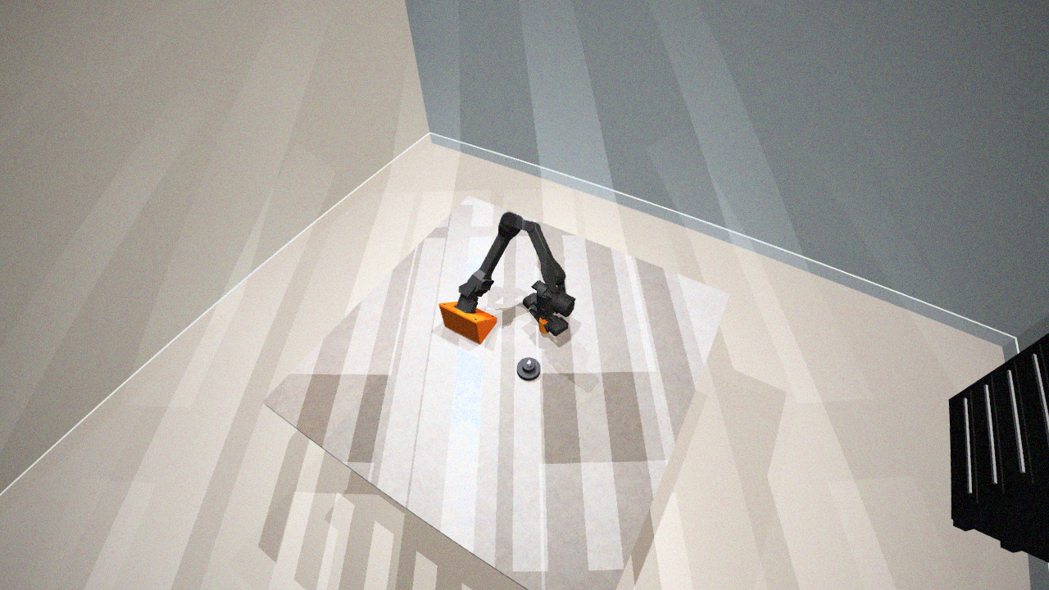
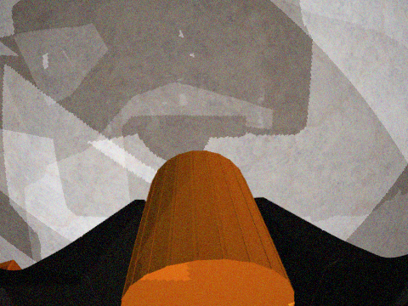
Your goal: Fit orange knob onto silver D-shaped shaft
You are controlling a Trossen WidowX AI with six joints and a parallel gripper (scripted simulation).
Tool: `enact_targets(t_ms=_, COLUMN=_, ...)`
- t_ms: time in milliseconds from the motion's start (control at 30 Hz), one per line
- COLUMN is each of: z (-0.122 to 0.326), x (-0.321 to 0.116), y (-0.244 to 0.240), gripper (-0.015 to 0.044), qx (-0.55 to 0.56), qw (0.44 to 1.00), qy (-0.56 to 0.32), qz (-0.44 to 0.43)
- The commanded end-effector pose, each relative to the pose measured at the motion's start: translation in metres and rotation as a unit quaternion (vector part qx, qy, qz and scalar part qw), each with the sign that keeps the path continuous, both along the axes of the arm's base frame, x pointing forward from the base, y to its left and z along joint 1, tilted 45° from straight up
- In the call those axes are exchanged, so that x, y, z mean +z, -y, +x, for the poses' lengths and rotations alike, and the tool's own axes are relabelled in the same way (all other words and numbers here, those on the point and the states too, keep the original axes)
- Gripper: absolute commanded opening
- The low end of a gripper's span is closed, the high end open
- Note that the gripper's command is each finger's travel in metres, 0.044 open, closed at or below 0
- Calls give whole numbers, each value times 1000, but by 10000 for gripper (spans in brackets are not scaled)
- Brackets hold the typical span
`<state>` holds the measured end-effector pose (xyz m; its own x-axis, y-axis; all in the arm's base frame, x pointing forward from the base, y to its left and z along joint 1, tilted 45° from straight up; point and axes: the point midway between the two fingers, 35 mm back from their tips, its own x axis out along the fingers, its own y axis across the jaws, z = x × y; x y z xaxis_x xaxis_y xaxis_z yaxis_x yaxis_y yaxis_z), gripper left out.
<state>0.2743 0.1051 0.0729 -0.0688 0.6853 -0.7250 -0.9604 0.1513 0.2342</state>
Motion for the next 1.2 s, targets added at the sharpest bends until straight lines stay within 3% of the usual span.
enact_targets(t_ms=0, z=-1, x=-16, y=-14, gripper=0, qx=1, qw=1000, qy=-7, qz=5)
enact_targets(t_ms=567, z=-2, x=-38, y=-36, gripper=0, qx=6, qw=1000, qy=-11, qz=10)
enact_targets(t_ms=867, z=-2, x=-37, y=-36, gripper=236, qx=7, qw=1000, qy=-9, qz=8)
enact_targets(t_ms=1167, z=-2, x=-37, y=-36, gripper=240, qx=7, qw=1000, qy=-9, qz=8)
